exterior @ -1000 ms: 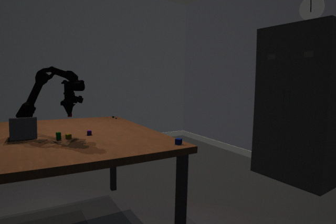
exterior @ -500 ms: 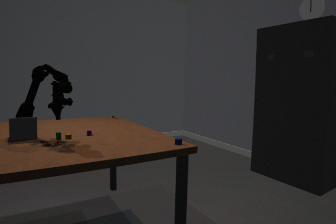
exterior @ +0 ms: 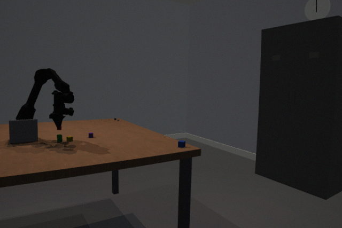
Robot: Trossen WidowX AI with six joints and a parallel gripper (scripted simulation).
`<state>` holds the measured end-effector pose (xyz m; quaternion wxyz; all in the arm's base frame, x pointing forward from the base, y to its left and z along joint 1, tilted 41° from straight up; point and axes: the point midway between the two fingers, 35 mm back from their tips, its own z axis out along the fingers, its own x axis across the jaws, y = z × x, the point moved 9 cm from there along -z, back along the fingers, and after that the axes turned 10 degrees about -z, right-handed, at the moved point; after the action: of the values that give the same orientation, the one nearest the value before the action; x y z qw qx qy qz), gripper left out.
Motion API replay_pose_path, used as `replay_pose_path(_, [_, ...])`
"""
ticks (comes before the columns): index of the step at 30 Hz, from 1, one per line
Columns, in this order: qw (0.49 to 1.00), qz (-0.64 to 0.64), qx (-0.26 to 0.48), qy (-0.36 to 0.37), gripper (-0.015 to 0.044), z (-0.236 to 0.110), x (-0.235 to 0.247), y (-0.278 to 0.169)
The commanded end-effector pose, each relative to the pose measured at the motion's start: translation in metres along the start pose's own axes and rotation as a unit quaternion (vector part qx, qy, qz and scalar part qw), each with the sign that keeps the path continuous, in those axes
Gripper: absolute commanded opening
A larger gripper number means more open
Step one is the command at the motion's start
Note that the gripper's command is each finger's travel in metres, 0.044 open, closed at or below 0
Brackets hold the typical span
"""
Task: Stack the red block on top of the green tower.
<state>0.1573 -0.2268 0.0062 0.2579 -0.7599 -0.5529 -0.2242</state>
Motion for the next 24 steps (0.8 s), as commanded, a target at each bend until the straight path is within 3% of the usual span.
replay_pose_path(1, [1.000, 0.002, -0.004, 0.001, 0.0000, 0.008, 0.000, 0.000])
replay_pose_path(6, [1.000, 0.002, -0.004, 0.002, 0.0000, 0.030, 0.000, 0.000])
replay_pose_path(24, [1.000, 0.002, -0.004, 0.002, 0.0000, 0.031, 0.000, 0.000])
